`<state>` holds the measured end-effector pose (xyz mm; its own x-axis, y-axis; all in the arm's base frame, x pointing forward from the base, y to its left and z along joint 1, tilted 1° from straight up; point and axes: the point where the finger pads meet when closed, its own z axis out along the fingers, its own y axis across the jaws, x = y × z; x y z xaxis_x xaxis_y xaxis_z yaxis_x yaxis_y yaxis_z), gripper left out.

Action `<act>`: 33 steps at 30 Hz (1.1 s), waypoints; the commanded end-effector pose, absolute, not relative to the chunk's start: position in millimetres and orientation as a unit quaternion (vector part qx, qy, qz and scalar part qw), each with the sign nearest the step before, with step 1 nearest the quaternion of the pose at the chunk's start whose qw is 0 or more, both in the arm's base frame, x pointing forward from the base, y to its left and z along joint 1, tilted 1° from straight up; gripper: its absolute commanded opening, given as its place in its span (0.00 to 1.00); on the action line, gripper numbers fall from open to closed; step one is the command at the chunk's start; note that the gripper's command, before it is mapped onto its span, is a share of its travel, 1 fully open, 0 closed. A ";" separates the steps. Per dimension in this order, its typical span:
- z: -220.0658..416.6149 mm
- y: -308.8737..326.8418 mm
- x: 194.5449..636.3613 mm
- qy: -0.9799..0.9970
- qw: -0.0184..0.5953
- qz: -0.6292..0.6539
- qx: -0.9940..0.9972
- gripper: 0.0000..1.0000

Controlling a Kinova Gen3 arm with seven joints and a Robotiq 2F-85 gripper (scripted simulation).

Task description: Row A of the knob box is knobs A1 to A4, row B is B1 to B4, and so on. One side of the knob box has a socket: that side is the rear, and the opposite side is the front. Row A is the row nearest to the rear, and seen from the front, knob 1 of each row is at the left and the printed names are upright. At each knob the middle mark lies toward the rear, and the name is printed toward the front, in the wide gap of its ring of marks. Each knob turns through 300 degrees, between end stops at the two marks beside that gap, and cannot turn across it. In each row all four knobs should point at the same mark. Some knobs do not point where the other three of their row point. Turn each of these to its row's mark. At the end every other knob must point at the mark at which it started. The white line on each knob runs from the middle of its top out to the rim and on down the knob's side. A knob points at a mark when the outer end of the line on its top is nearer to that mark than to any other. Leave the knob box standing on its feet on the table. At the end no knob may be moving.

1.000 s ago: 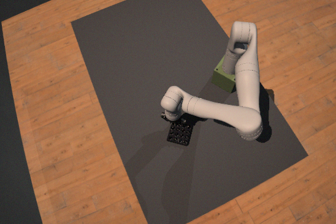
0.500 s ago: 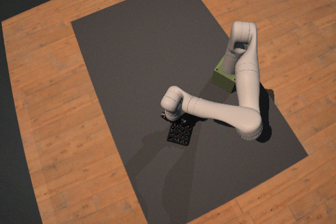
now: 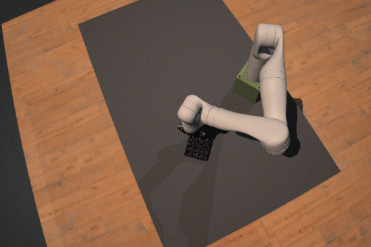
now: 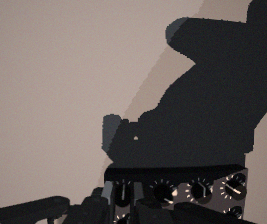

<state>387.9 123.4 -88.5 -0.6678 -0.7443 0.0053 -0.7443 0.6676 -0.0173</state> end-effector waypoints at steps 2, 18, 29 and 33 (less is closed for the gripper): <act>-88.0 123.6 388.4 0.913 0.002 -0.009 -0.408 0.19; -88.0 123.6 388.4 0.913 0.002 -0.009 -0.408 0.19; -79.9 123.7 388.3 0.913 0.002 -0.009 -0.408 0.19; -74.7 123.8 388.2 0.913 0.002 -0.009 -0.408 0.19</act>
<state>387.0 121.9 -78.8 -0.6682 -0.7439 0.0101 -0.7439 0.6680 -0.0177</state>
